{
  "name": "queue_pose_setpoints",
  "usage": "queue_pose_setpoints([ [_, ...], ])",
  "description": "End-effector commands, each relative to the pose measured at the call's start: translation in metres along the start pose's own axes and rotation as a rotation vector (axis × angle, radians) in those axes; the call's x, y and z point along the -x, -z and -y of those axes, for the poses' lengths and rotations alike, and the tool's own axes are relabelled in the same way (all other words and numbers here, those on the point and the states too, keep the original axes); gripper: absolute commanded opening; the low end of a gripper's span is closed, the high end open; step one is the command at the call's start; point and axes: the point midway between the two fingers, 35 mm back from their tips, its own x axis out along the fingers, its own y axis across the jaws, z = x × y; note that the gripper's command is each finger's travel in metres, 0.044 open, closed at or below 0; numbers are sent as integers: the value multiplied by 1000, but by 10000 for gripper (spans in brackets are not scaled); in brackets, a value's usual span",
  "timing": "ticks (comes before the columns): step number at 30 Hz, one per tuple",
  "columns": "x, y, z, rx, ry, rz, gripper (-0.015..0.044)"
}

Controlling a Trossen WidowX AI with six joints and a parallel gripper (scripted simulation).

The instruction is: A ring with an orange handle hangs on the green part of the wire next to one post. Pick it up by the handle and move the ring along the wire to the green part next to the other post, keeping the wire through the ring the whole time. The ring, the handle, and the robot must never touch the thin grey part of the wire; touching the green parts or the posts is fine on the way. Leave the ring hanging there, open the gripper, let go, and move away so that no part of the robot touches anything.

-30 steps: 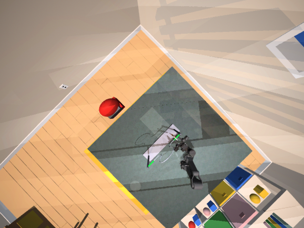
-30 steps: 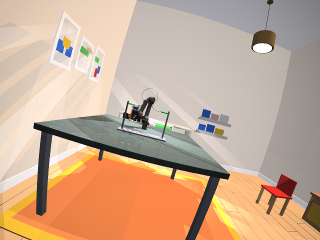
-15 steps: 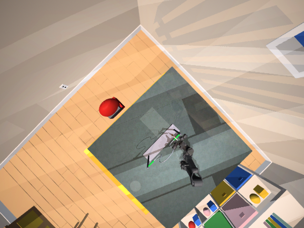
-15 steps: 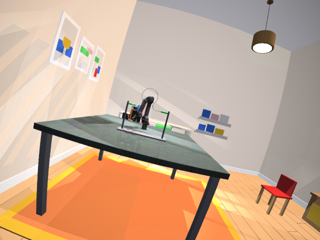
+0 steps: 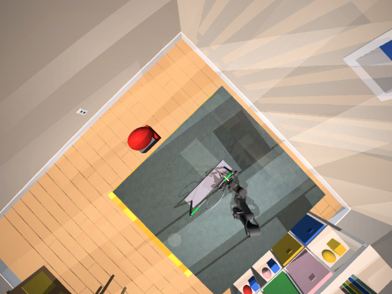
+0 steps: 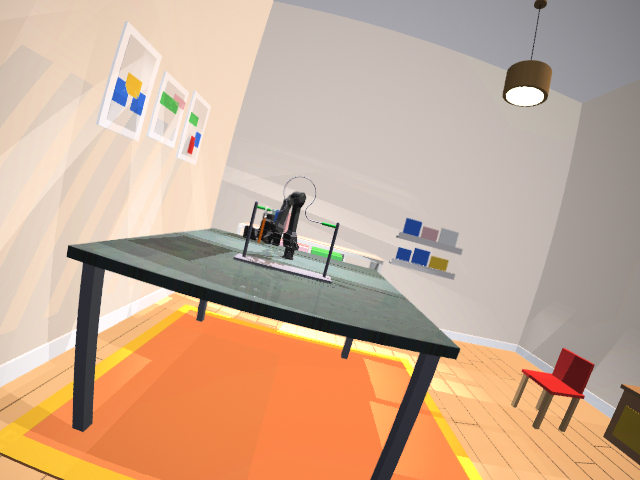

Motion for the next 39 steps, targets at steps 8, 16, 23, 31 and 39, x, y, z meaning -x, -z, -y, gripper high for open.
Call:
queue_pose_setpoints([
  [8, -16, 1, -1, -3, 2, 3, 160],
  [16, -16, 1, -1, -3, 2, 3, 160],
  [23, -16, 1, -1, -3, 2, 3, 160],
  [31, -16, 1, -1, -3, 2, 3, 160],
  [39, -16, 1, -1, -3, 2, 3, 160],
])
